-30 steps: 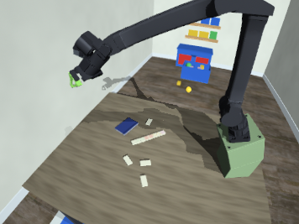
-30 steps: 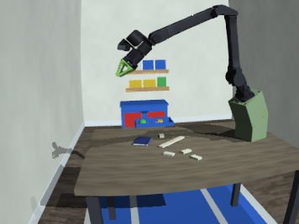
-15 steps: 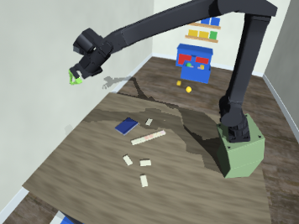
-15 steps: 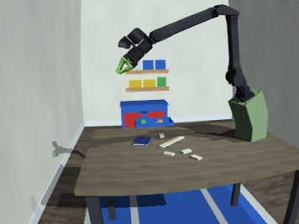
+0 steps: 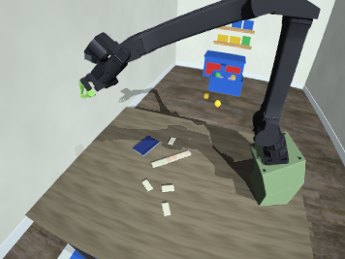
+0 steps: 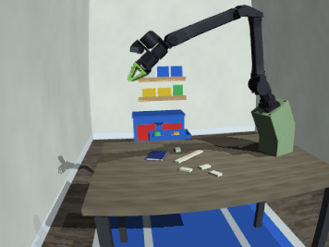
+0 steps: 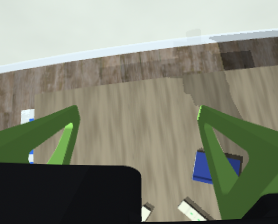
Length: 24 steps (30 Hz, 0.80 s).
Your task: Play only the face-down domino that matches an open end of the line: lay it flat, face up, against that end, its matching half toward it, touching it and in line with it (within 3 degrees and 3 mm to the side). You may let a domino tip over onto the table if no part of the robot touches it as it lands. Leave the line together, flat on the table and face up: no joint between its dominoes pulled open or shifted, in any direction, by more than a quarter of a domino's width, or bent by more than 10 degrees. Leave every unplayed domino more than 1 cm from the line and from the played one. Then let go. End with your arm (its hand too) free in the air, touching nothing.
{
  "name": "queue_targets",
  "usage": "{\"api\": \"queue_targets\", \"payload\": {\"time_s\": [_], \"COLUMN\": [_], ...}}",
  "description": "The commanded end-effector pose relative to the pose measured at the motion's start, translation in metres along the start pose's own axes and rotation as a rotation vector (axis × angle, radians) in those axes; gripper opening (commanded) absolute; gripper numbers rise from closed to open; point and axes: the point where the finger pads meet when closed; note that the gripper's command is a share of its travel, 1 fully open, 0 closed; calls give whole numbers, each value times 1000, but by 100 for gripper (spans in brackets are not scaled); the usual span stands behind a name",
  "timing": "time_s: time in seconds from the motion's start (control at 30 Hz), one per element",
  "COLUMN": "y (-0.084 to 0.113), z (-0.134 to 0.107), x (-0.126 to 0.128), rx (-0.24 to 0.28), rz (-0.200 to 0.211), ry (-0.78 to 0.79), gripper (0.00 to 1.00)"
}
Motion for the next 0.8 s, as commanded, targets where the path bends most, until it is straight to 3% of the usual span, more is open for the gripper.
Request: {"api": "queue_targets", "payload": {"time_s": [0.0,0.23,0.27,0.57,0.77], "y": [20,20,7,35,35], "z": [32,32,9,39,39], "x": [9,9,2,-1,-1], "rx": [-73,-73,-30,-189,-189], "rz": [27,27,8,36,36], "ry": [12,12,14,135,135], "gripper": [100,100,100,100,100]}}
Point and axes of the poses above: the point where the finger pads meet when closed, its own y axis back along the fingers, its own x axis across the jaws, z = x × y, and after that the axes turned 10 degrees about -y, right-handed
